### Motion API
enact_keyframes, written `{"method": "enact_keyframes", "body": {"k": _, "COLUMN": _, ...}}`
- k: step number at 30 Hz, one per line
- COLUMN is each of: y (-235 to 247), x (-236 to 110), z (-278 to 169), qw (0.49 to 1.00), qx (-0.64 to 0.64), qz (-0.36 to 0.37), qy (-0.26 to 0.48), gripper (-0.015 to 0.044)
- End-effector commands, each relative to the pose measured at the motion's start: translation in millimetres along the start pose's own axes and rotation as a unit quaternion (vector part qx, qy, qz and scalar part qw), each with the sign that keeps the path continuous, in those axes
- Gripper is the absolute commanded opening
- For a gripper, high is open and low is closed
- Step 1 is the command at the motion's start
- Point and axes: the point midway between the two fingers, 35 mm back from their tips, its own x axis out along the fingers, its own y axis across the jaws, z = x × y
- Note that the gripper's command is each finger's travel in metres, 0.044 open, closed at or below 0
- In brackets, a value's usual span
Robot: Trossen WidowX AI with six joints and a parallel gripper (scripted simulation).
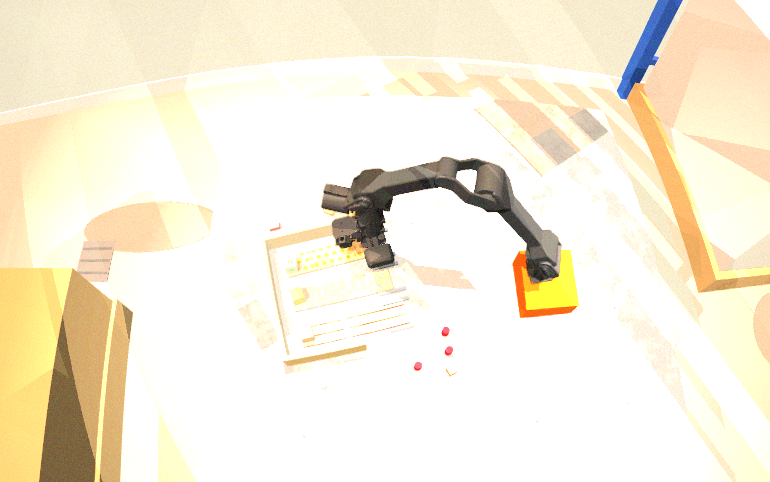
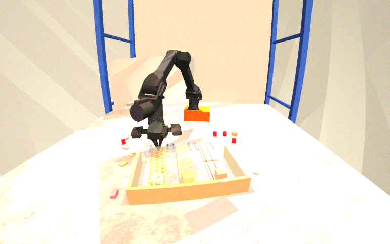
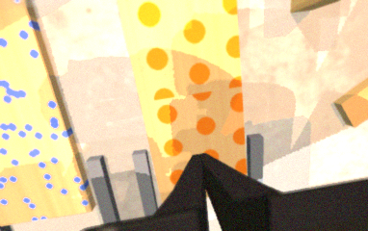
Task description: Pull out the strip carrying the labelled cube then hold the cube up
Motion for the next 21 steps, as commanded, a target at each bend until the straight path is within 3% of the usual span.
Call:
{"method": "enact_keyframes", "body": {"k": 1, "y": -0.5, "x": 2.1, "z": 0.7, "qw": 1.000, "qx": 0.001, "qz": -0.001, "qy": -0.001, "gripper": 0.0000}}
{"method": "enact_keyframes", "body": {"k": 21, "y": -0.6, "x": 4.1, "z": 0.8, "qw": 1.000, "qx": 0.001, "qz": -0.001, "qy": -0.001, "gripper": 0.0000}}
